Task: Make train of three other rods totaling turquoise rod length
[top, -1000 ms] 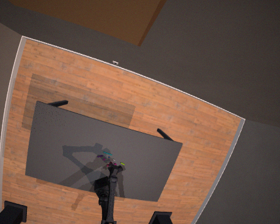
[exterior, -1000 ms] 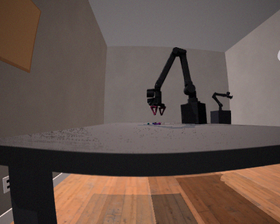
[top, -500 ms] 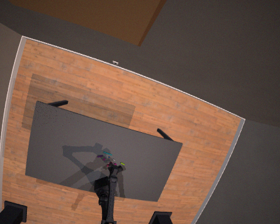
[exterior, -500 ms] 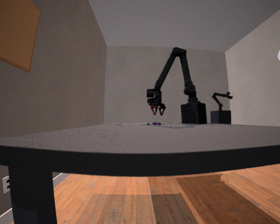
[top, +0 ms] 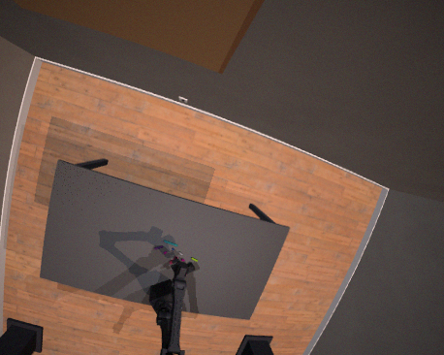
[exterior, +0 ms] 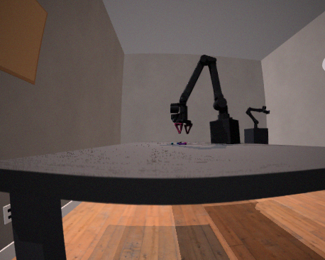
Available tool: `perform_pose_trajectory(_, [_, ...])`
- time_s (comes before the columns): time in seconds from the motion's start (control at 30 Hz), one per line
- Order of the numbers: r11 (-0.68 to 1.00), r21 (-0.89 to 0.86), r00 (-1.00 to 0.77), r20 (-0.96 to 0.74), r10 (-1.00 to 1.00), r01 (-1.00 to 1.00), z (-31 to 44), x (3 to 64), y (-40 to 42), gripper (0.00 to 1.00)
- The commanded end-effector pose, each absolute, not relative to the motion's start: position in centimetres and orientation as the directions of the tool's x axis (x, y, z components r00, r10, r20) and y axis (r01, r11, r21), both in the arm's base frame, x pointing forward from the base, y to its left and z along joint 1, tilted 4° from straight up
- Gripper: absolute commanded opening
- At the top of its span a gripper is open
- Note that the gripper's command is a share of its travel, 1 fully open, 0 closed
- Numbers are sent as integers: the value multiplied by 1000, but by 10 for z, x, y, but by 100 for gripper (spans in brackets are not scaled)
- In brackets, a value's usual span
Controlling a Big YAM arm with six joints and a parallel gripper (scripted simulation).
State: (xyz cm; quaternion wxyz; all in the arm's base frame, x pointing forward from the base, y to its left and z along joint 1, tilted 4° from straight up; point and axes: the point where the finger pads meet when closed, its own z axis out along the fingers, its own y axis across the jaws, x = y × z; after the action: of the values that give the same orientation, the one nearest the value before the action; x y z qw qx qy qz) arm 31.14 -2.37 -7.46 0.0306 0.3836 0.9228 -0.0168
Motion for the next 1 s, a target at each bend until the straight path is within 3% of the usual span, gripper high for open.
perform_pose_trajectory(0.0, [695,11,-691,-91,717,719,-69,315,-24,100])
perform_pose_trajectory(0.63, [746,-2,-743,-84,664,666,-70,313,-34,100])
perform_pose_trajectory(0.97, [893,-20,-890,-87,447,450,-65,328,-62,100])
